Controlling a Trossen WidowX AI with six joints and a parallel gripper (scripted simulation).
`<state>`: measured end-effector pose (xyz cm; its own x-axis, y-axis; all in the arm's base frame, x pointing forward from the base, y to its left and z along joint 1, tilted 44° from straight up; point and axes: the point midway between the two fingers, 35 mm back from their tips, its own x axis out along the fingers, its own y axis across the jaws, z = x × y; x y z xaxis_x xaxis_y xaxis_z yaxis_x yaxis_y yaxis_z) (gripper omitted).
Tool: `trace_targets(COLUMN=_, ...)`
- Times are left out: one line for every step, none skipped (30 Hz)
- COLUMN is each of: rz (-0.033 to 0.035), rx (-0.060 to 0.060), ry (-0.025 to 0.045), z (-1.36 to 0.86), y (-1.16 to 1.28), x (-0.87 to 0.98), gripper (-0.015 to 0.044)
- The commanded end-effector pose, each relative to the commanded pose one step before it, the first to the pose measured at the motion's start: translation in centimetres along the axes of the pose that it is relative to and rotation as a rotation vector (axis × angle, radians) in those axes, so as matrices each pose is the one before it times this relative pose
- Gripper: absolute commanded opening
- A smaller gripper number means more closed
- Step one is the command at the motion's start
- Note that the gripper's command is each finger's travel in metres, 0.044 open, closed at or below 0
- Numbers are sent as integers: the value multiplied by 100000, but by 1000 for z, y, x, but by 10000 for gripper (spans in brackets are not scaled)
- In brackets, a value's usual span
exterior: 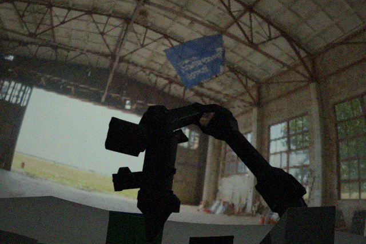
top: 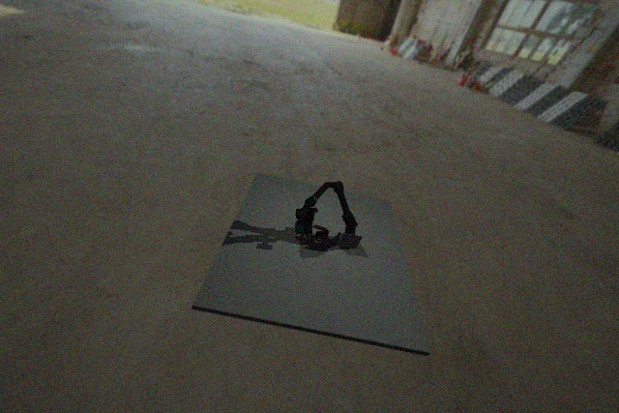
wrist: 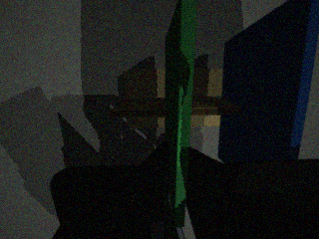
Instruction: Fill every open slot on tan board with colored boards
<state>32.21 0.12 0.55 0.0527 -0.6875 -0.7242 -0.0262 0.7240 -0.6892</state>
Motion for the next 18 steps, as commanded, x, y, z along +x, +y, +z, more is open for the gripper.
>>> trace_targets(rz=42, rx=709, ry=147, z=-65, y=3, x=67, gripper=0)
trace_targets(rz=-1, rx=37, ry=-1, z=26, y=-13, x=0, gripper=0)
trace_targets(rz=-1, rx=-21, ry=-2, z=37, y=-19, x=0, gripper=0)
trace_targets(rz=-1, rx=-12, ry=-1, z=22, y=-11, x=0, gripper=0)
trace_targets(rz=-1, rx=-107, ry=-1, z=20, y=-13, x=0, gripper=0)
trace_targets(rz=0, rx=-66, ry=-1, z=12, y=-8, x=0, gripper=0)
trace_targets(rz=1, rx=-384, ry=1, z=-18, y=11, x=0, gripper=0)
trace_targets(rz=-51, rx=178, ry=39, z=-43, y=2, x=-9, gripper=0)
trace_targets(rz=0, rx=0, ry=0, z=0, y=0, x=0, gripper=0)
trace_targets(rz=0, rx=0, ry=0, z=0, y=0, x=0, gripper=0)
trace_targets(rz=0, rx=0, ry=0, z=0, y=0, x=0, gripper=0)
trace_targets(rz=0, rx=0, ry=0, z=0, y=0, x=0, gripper=0)
trace_targets(rz=0, rx=0, ry=0, z=0, y=0, x=0, gripper=0)
trace_targets(rz=0, rx=0, ry=0, z=0, y=0, x=0, gripper=0)
trace_targets(rz=0, rx=0, ry=0, z=0, y=0, x=0, gripper=26)
trace_targets(rz=0, rx=0, ry=0, z=0, y=0, x=0, gripper=53)
trace_targets(rz=0, rx=0, ry=0, z=0, y=0, x=0, gripper=79)
trace_targets(rz=0, rx=0, ry=0, z=0, y=0, x=0, gripper=105)
